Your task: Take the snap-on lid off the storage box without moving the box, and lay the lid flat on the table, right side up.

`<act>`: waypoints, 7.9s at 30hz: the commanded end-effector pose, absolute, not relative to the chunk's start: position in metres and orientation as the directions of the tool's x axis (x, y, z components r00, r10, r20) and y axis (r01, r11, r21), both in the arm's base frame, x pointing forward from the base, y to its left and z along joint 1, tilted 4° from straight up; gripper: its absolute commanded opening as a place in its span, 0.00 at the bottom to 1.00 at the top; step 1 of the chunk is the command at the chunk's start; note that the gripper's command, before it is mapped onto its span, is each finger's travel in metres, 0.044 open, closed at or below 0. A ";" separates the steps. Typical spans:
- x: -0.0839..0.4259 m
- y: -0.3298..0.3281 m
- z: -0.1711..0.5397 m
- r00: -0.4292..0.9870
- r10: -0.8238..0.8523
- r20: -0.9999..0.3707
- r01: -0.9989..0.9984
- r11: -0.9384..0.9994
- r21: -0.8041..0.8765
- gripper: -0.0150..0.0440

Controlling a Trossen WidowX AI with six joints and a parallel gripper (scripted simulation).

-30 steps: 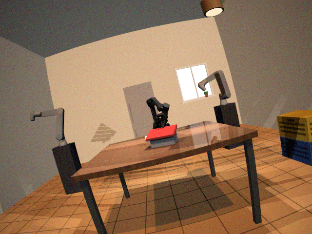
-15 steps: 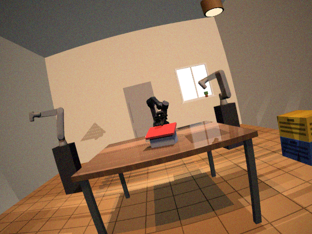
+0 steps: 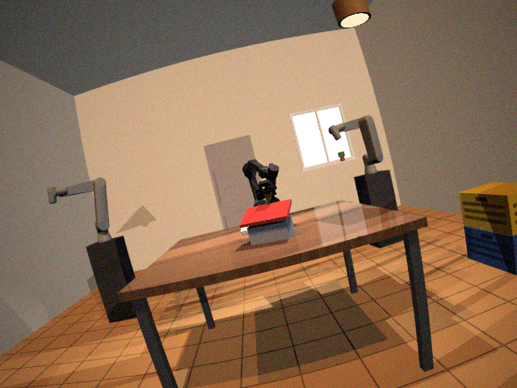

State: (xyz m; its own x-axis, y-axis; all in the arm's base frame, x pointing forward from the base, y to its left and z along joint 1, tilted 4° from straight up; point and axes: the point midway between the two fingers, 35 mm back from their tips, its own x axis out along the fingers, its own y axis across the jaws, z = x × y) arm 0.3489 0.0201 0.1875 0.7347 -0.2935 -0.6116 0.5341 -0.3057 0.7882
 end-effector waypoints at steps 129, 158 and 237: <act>0.280 -0.110 0.251 0.739 -0.297 -0.604 0.531 -0.294 0.795 0.25; 0.253 -0.162 0.248 0.738 -0.300 -0.605 0.533 -0.290 0.795 0.25; 0.187 -0.292 0.238 0.733 -0.306 -0.607 0.539 -0.283 0.794 0.25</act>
State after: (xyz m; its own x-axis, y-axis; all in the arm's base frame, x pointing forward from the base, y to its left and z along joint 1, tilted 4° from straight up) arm 0.1855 -0.2917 0.2357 0.7238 -0.3082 -0.6173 0.5432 -0.2970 0.7853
